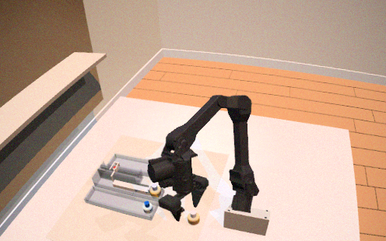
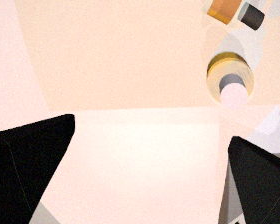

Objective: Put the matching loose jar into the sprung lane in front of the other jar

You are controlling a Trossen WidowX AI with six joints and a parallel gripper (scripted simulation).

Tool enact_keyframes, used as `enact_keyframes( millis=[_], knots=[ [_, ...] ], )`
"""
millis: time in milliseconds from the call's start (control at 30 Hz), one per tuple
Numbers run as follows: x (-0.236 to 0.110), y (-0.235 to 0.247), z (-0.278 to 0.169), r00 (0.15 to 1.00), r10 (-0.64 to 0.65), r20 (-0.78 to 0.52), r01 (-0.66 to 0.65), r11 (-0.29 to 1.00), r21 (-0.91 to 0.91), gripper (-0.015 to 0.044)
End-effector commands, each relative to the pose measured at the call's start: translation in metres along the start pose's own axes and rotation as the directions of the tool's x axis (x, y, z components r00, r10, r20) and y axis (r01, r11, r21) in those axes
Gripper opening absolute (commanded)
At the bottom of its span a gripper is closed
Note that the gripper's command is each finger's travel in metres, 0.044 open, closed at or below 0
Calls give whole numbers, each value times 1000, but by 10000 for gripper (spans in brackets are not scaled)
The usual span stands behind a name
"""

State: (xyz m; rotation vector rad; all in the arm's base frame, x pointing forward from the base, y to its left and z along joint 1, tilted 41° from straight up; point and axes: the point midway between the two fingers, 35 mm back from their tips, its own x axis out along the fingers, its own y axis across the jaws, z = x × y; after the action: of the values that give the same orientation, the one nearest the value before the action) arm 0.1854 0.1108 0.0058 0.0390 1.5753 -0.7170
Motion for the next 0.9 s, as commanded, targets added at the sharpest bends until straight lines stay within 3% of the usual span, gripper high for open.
enact_keyframes(
  millis=[0,367,533,867],
  knots=[
    [-8,-36,0,952,-238,193,286,917,-278,440],
    [-8,-36,1,952,-238,193,286,917,-278,440],
    [25,-45,8,952,-238,194,286,917,-277,440],
    [41,-49,13,951,-239,194,287,917,-277,440]
  ],
)
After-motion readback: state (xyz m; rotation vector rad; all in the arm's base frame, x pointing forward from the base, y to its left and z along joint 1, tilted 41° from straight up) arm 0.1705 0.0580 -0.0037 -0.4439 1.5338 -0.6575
